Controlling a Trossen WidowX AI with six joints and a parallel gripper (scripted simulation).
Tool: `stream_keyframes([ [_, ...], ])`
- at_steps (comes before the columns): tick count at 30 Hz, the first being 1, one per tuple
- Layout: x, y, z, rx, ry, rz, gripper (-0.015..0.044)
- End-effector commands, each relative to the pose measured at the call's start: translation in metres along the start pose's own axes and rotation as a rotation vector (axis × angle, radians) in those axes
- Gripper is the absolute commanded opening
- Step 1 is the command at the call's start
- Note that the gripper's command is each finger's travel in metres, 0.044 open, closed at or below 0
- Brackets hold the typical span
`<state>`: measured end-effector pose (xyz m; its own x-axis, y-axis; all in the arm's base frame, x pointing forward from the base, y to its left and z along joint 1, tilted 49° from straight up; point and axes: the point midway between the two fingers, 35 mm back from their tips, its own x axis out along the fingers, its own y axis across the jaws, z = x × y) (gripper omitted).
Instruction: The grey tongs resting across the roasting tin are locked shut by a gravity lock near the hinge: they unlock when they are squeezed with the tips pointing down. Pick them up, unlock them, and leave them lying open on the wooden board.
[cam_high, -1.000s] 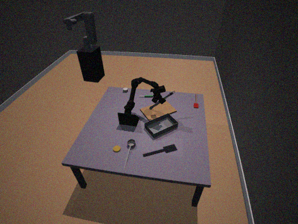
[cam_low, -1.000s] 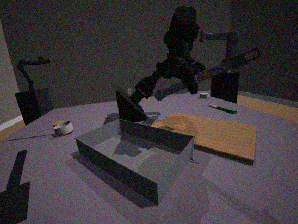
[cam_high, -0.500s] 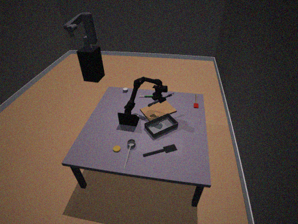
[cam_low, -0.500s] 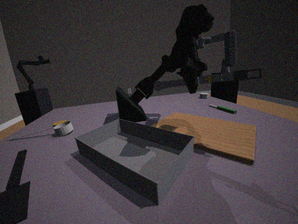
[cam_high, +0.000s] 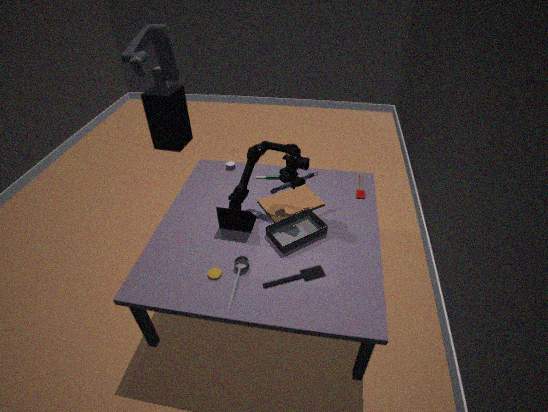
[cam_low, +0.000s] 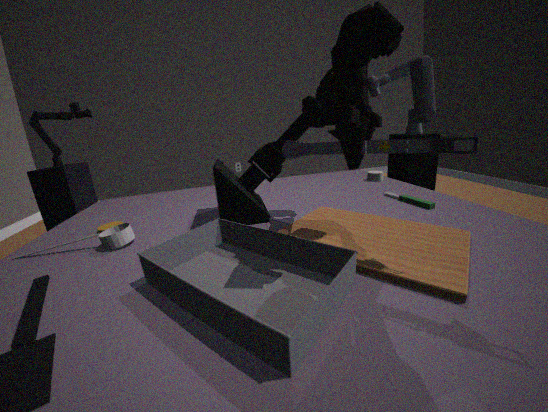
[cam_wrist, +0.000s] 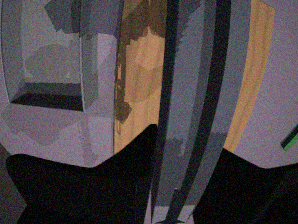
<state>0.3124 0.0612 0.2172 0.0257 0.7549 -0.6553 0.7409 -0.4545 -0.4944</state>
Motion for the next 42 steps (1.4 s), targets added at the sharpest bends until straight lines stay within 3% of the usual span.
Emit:
stream_keyframes([
  [1,0.001,0.0,0.0,-0.004,-0.005,0.001,-0.015],
  [42,0.066,0.001,0.0,0.035,-0.037,-0.029,-0.015],
])
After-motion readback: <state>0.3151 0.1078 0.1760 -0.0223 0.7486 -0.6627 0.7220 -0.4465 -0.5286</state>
